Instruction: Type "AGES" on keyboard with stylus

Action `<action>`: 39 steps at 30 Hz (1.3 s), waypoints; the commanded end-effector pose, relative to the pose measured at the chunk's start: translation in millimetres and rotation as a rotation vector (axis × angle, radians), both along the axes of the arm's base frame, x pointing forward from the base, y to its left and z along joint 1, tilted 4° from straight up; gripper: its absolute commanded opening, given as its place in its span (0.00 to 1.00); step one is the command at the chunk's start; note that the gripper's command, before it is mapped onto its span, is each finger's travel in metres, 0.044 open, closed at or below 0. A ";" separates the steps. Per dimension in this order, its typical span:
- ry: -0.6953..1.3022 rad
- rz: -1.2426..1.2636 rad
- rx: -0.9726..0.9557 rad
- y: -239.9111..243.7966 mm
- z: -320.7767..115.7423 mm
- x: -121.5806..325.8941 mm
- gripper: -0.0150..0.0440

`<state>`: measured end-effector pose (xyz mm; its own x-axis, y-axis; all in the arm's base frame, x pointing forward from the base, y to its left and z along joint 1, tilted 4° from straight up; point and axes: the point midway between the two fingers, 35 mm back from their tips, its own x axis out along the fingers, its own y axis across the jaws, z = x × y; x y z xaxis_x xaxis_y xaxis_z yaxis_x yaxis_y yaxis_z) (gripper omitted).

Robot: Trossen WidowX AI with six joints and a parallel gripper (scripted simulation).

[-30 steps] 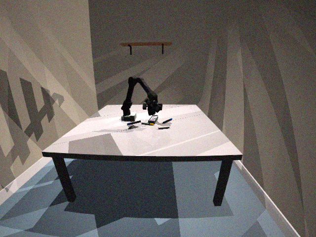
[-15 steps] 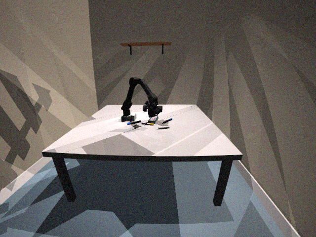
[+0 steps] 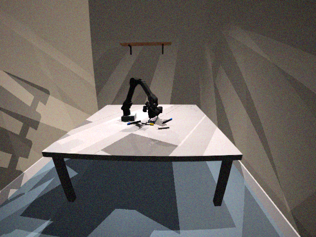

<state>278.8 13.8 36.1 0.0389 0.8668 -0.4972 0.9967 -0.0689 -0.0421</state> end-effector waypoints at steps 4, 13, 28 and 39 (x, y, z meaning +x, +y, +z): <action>-0.003 0.004 -0.001 -0.2 -4.7 -0.6 0.39; -0.003 0.004 -0.001 -0.1 -7.4 -0.7 0.39; -0.003 0.004 -0.001 -0.1 -13.7 -1.0 0.39; -0.003 0.004 -0.001 -0.1 -13.0 -1.0 0.39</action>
<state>278.2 13.9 23.1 0.0384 0.8671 -0.4967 0.9967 -0.0689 -0.0431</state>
